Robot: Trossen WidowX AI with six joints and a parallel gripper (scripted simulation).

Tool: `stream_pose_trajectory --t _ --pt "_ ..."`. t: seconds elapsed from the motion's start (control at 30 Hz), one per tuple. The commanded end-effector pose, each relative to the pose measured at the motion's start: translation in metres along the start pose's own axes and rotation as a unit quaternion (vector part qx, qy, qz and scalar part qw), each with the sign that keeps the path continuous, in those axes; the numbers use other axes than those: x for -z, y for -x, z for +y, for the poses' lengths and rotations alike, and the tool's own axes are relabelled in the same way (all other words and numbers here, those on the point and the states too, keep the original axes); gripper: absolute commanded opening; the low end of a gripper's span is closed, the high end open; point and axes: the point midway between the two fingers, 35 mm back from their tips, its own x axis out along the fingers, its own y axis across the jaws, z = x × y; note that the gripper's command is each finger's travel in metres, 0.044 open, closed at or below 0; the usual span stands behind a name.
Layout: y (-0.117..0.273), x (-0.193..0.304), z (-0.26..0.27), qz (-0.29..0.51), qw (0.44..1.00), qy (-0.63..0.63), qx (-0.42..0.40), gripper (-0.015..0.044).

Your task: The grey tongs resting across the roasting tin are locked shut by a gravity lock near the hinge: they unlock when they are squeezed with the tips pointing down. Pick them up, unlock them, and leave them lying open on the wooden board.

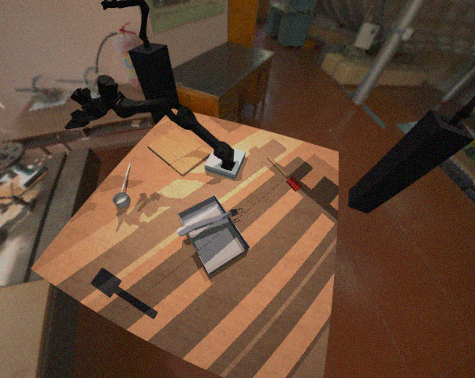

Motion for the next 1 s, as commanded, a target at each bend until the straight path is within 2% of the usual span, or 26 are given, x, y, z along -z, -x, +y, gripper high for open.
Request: stream_pose_trajectory --t 0.0,0.13,0.17,0.27,0.5,0.97 --pt "-0.002 0.001 0.001 0.000 1.000 0.003 0.000 0.0374" --pt "-0.031 0.017 0.011 0.006 0.999 0.048 -0.005 0.0269" --pt "-0.042 0.024 0.016 0.009 0.998 0.067 -0.007 0.0260" --pt "-0.076 0.051 0.034 0.024 0.992 0.120 -0.012 0.0260" --pt "-0.118 0.104 0.066 0.064 0.976 0.208 -0.021 0.0260" --pt "-0.160 0.204 0.135 0.152 0.905 0.391 -0.077 0.0260"
